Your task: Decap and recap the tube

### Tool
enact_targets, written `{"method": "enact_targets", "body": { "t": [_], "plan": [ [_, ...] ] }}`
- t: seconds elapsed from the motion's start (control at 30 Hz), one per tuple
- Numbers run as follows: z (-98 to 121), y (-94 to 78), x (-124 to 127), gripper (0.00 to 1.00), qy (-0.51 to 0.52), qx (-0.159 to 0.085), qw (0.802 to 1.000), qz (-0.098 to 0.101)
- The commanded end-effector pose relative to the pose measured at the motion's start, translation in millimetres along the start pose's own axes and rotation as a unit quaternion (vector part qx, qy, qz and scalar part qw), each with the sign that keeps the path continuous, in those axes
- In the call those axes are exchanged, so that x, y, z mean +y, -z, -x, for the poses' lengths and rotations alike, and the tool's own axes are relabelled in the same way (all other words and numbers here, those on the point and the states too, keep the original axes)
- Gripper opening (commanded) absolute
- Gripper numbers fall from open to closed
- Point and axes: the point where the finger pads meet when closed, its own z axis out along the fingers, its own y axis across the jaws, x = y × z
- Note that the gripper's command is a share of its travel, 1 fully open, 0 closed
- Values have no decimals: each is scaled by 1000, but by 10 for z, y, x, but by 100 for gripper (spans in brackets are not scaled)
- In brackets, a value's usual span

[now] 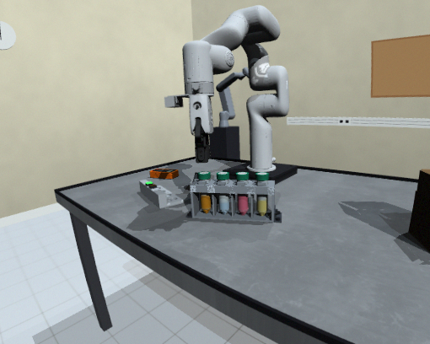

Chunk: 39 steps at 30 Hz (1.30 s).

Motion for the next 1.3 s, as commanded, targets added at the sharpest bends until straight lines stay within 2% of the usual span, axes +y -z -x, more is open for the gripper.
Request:
{"method": "enact_targets", "body": {
  "t": [0.0, 0.3, 0.53, 1.27],
  "plan": [
    [-10, 20, -16, 46, 41, 1, 999, -2],
    [-11, -130, -16, 46, 41, 1, 999, -2],
    [-11, -336, -17, 46, 41, 1, 999, -2],
    [-11, -400, -16, 46, 41, 1, 999, -2]
  ]
}}
